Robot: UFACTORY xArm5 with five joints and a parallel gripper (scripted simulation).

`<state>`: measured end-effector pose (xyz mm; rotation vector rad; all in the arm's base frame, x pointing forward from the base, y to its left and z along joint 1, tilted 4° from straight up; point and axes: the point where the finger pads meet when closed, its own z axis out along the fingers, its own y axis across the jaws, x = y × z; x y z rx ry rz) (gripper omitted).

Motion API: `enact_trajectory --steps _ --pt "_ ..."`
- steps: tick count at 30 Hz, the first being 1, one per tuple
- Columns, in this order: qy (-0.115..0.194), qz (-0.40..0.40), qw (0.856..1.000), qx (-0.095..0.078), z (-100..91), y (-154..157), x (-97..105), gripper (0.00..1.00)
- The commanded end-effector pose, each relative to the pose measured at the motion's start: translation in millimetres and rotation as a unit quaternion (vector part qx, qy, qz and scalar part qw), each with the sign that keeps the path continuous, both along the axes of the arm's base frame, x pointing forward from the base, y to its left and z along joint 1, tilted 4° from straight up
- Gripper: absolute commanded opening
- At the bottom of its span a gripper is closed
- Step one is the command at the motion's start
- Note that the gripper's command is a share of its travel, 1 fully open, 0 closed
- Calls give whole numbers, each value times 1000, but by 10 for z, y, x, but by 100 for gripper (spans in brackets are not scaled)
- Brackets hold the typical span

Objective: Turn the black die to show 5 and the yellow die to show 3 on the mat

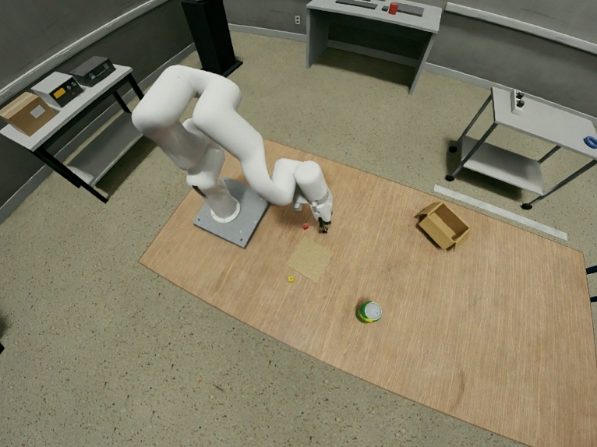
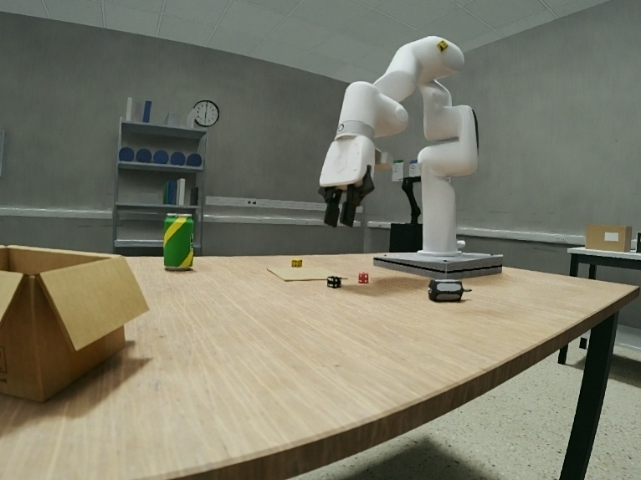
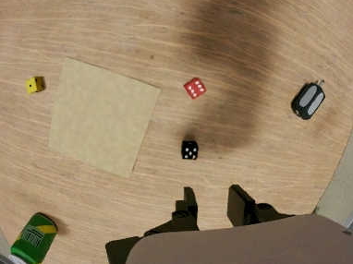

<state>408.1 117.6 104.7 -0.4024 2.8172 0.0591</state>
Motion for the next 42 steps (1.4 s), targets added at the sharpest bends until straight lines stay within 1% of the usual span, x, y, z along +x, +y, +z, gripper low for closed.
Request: enact_trajectory --steps 1,4,7,10,13,14,28,32,34,37,42 --pt "60 -4 998 -16 19 24 80 36" --pt "100 -7 995 -27 42 38 125 36" --pt "124 -9 992 -34 59 46 149 36" --pt "134 -10 990 -37 67 48 158 36" --pt "136 -10 990 -37 69 49 160 36" --pt "136 -10 990 -37 69 49 160 100" --pt "135 -1 990 -39 63 48 159 100" --pt "133 53 989 -47 31 44 154 100" --pt "133 53 989 -47 31 44 154 100" --pt "129 117 983 -56 -7 40 148 100" --pt "126 161 977 -63 -33 37 143 100"
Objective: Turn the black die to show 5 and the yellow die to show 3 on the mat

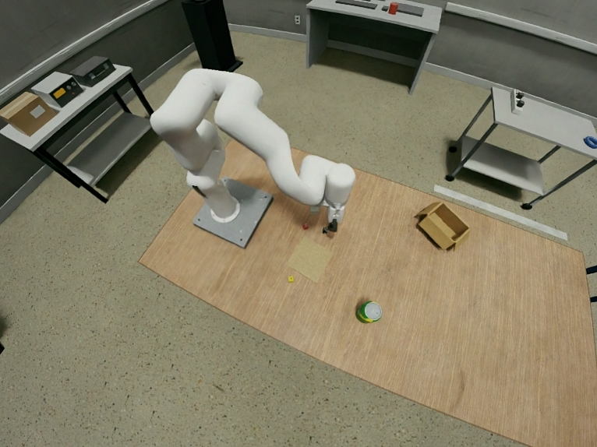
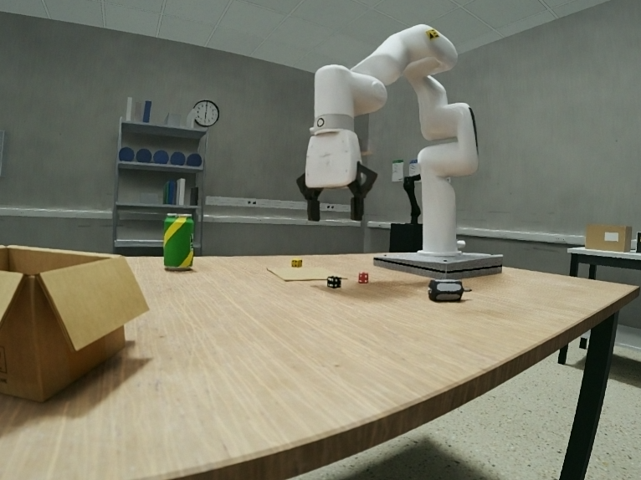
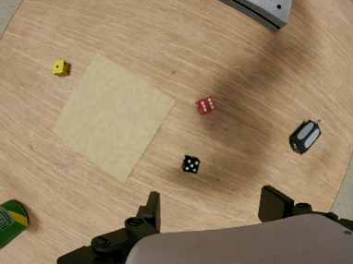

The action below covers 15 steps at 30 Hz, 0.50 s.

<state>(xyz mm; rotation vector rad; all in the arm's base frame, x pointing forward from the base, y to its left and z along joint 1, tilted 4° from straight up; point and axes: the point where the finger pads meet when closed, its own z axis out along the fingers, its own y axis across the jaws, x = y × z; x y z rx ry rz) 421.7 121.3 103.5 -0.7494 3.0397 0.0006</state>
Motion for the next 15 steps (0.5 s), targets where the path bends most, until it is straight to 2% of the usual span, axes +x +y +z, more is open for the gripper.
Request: enact_trajectory --steps 1,7,9,11,15 --pt "-3 87 996 0 -34 -2 4 100" --pt "-3 160 987 -1 -77 -7 -4 100" --pt "-3 160 987 -1 -77 -7 -4 100" --pt "-3 205 979 -2 -103 -11 -9 100" --pt "-3 248 969 -3 -128 -14 -15 100"
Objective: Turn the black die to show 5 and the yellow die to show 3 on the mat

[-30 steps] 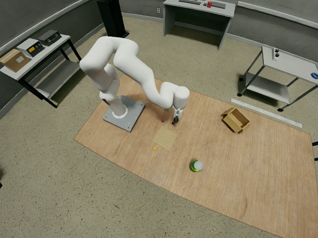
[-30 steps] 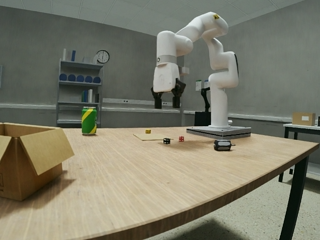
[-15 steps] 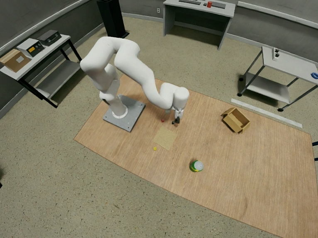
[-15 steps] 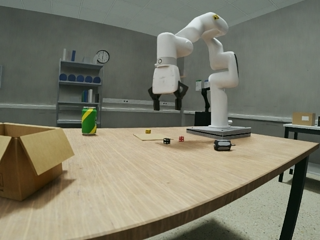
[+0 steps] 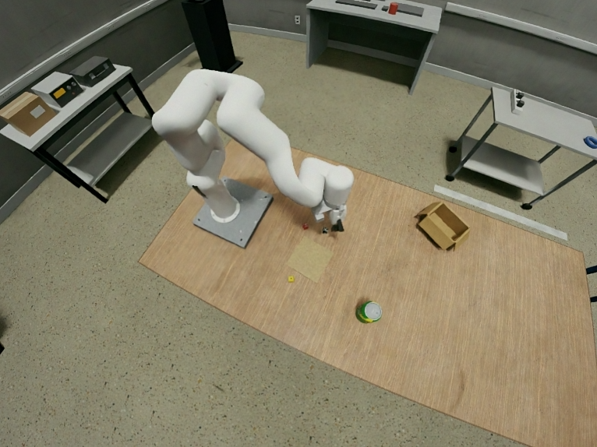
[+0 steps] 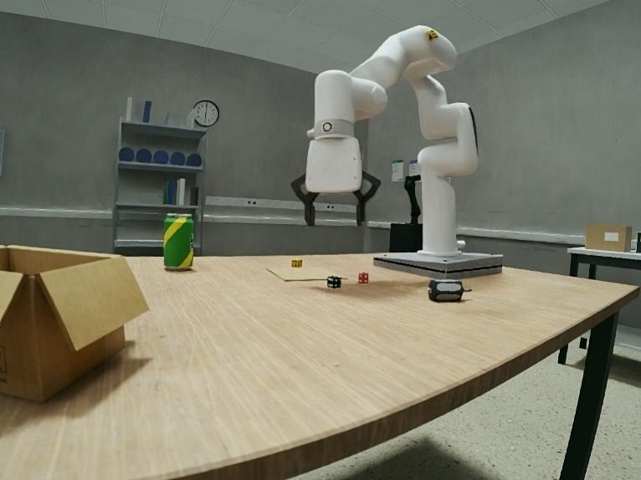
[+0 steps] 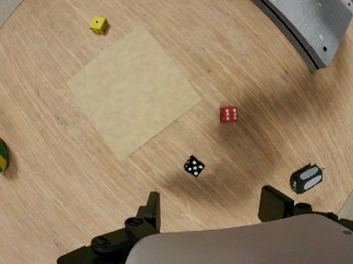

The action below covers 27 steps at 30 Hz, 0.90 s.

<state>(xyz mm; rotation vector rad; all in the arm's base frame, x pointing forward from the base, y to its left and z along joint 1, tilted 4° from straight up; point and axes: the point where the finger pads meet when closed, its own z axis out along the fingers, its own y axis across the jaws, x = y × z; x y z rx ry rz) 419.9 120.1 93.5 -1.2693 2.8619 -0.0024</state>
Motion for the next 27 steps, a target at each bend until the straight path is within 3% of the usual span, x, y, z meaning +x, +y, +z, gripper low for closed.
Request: enact_trajectory --steps 1,11,21,25,27 --pt "-3 81 997 0 -31 -2 3 100" --pt "-3 185 983 -2 -91 -10 -11 100" --pt "-4 310 951 -3 -164 -21 -29 100" --pt "-4 365 931 -4 -197 -25 -38 100" --pt "-4 368 930 -4 -199 -26 -38 100"
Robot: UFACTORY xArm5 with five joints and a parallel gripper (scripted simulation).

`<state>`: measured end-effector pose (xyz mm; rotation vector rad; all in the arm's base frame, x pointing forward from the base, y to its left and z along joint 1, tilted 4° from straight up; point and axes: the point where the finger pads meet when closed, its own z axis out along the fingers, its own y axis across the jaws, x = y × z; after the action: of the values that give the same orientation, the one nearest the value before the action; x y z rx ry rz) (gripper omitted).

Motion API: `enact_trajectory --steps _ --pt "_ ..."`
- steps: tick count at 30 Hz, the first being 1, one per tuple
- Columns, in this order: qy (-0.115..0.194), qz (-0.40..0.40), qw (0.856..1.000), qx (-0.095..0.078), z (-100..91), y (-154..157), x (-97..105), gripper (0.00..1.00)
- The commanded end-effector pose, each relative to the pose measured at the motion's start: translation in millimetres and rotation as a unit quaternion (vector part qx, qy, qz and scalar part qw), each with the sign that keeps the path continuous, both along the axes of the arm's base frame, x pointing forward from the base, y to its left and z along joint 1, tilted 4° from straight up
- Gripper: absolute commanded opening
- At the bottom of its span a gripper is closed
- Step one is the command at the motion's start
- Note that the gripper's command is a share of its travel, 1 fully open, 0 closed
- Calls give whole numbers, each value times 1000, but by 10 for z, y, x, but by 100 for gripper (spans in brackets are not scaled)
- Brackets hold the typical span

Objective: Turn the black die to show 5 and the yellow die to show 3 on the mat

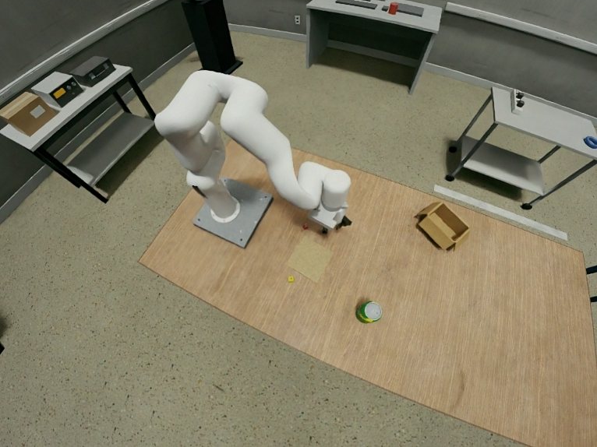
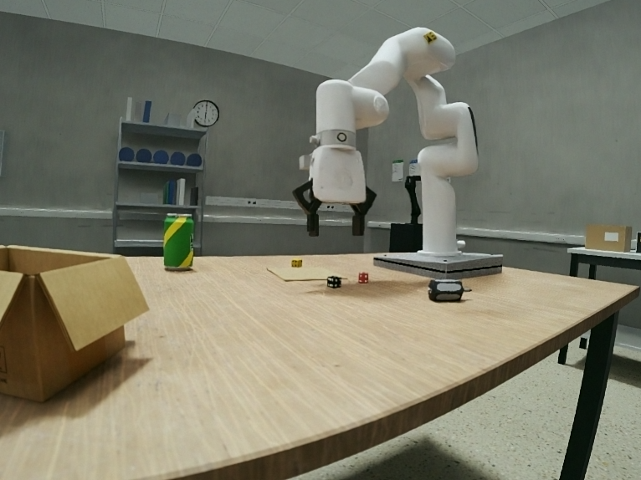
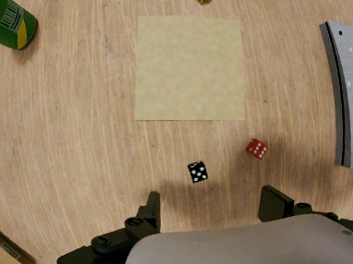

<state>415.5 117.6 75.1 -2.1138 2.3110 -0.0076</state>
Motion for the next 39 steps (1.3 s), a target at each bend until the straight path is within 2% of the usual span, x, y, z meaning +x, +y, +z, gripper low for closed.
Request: enact_trajectory --steps 1,3,7,12,13,39 --pt "-3 54 999 0 -15 0 6 100" --pt "-3 102 995 -1 -42 -4 -2 100" --pt "-3 147 989 -1 -67 -8 -9 100" --pt "-3 165 986 -1 -77 -10 -12 100" --pt "-3 165 986 -1 -77 -10 -12 36" --pt "-3 165 986 -1 -77 -10 -12 36"
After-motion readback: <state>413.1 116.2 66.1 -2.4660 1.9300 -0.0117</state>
